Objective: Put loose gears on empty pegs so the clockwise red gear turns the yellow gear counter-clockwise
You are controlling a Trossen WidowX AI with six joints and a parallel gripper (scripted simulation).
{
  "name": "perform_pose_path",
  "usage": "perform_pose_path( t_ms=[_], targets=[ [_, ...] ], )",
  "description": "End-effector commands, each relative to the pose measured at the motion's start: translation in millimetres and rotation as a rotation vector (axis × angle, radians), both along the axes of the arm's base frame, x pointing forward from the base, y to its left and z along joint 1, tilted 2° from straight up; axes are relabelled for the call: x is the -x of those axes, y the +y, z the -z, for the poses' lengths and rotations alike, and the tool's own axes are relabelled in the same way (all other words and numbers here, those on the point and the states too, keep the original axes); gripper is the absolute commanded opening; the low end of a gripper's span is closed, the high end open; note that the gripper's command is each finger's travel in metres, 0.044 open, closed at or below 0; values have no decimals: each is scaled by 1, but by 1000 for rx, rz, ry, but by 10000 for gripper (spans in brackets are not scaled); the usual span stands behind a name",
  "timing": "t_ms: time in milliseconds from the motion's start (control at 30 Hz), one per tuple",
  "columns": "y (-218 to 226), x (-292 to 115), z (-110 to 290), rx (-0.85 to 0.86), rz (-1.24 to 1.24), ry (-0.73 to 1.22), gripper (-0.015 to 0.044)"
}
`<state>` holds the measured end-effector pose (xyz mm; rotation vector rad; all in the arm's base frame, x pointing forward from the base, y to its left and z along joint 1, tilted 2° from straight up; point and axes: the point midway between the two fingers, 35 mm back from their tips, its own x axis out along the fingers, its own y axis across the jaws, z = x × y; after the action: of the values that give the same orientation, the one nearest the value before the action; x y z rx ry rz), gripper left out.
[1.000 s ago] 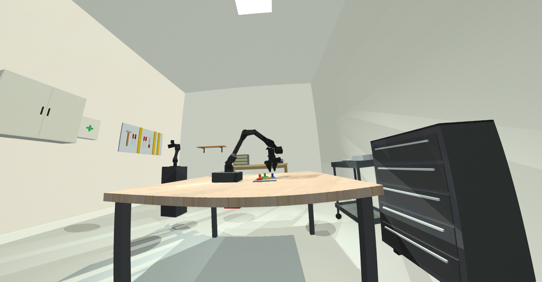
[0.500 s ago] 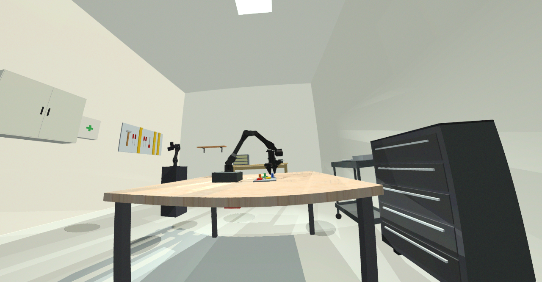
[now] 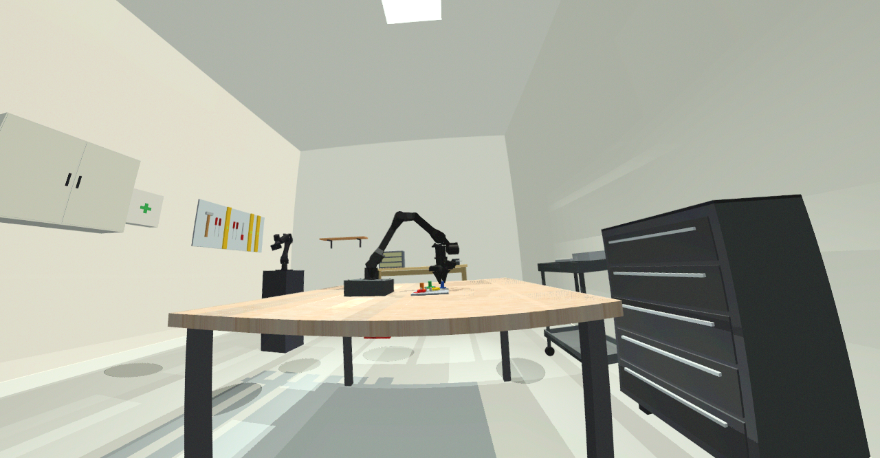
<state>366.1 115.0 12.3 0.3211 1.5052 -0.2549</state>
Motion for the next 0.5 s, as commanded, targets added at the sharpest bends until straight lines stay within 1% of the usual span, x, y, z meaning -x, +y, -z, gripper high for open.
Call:
perform_pose_path(
  t_ms=[0,100,333,367,467],
  targets=[
    [-1,0,1,5,6,0,151],
    [-1,0,1,5,6,0,72],
    [-1,0,1,5,6,0,26],
    [-1,0,1,5,6,0,0],
    [-1,-1,-3,5,6,0,0]
  ],
)
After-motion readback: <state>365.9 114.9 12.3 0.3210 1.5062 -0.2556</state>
